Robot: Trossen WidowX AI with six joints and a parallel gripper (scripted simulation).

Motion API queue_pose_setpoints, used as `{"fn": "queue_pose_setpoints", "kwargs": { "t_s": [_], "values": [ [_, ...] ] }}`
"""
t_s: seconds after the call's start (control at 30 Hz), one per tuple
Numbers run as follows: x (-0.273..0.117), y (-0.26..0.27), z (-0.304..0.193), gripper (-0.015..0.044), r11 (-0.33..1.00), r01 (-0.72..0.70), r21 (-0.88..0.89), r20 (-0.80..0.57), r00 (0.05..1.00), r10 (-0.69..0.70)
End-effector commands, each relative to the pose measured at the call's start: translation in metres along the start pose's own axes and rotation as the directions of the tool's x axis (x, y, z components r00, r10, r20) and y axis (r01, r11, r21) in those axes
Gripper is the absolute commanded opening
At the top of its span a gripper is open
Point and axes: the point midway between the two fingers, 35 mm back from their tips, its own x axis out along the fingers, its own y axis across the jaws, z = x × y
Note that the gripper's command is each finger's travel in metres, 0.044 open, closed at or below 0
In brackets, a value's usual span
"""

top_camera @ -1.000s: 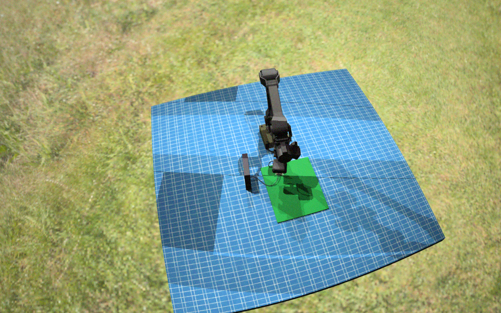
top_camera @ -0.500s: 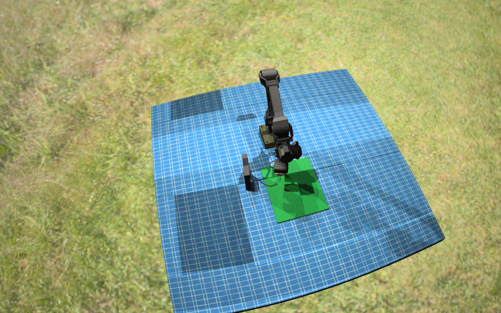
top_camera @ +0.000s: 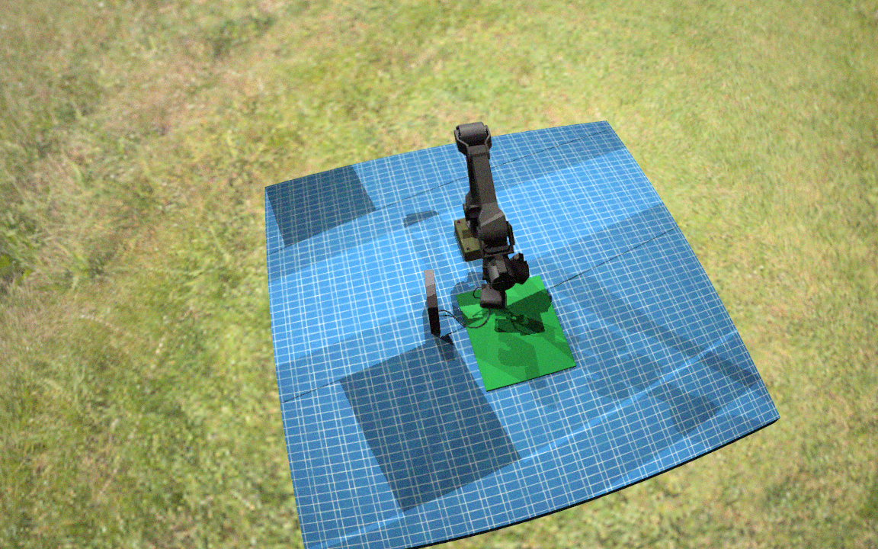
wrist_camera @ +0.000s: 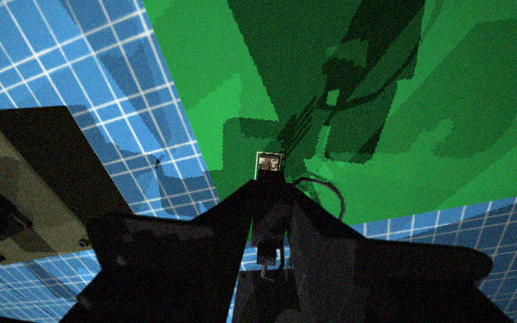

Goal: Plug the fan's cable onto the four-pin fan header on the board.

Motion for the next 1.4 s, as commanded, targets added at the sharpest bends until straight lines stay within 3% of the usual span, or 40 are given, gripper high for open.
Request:
{"fn": "queue_pose_setpoints", "kwargs": {
  "t_s": [0.0,1.37],
  "values": [
    [0.0041,0.0008,0.0005,0.0000,1.000,-0.002,0.004,0.003,1.000,0.002],
    [0.0090,0.0015,0.0000,0.0000,1.000,-0.002,-0.004,0.003,1.000,0.003]
  ]
}}
